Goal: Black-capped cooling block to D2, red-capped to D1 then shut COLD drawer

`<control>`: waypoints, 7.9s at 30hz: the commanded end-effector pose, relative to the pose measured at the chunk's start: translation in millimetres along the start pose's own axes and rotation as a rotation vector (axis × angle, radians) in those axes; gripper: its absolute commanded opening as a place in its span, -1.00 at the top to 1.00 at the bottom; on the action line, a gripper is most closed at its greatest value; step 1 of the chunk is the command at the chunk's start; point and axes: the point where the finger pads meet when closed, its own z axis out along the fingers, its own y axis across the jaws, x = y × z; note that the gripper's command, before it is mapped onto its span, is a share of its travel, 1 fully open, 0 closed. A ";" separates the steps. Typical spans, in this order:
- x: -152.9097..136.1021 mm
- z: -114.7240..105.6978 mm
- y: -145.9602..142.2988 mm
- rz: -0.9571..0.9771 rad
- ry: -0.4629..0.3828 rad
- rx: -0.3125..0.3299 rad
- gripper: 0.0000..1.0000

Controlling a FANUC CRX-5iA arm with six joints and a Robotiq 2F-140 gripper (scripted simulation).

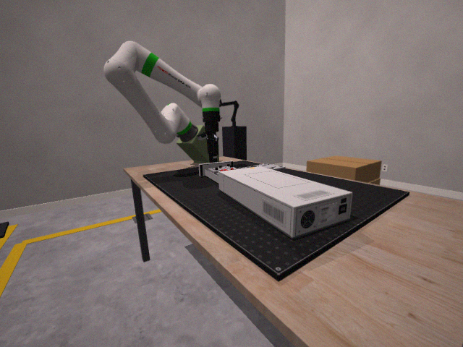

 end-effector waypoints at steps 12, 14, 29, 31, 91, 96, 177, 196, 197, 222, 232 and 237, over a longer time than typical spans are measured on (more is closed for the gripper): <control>-0.4 -0.5 0.0 0.000 -0.001 0.001 0.32; -0.4 -0.5 0.0 0.000 -0.001 0.001 0.32; -0.4 -0.5 0.0 0.000 -0.001 0.001 0.32; -0.4 -0.5 0.0 0.000 -0.001 0.001 0.32; -0.4 -64.5 -0.9 0.000 -0.001 0.001 0.32; -0.4 -71.1 -1.1 0.000 -0.001 0.001 0.32; -0.5 -104.4 -145.8 0.000 -0.001 0.001 -0.32; -0.4 -104.4 -139.3 0.000 -0.001 0.001 -0.32; -0.4 -104.4 -139.0 0.000 -0.001 0.001 -0.32; -0.3 -104.4 -136.5 0.000 -0.001 0.001 -0.32; -0.2 -99.1 -136.1 0.000 -0.001 0.001 -0.32; -0.2 -93.7 -136.0 0.000 -0.001 0.001 -0.32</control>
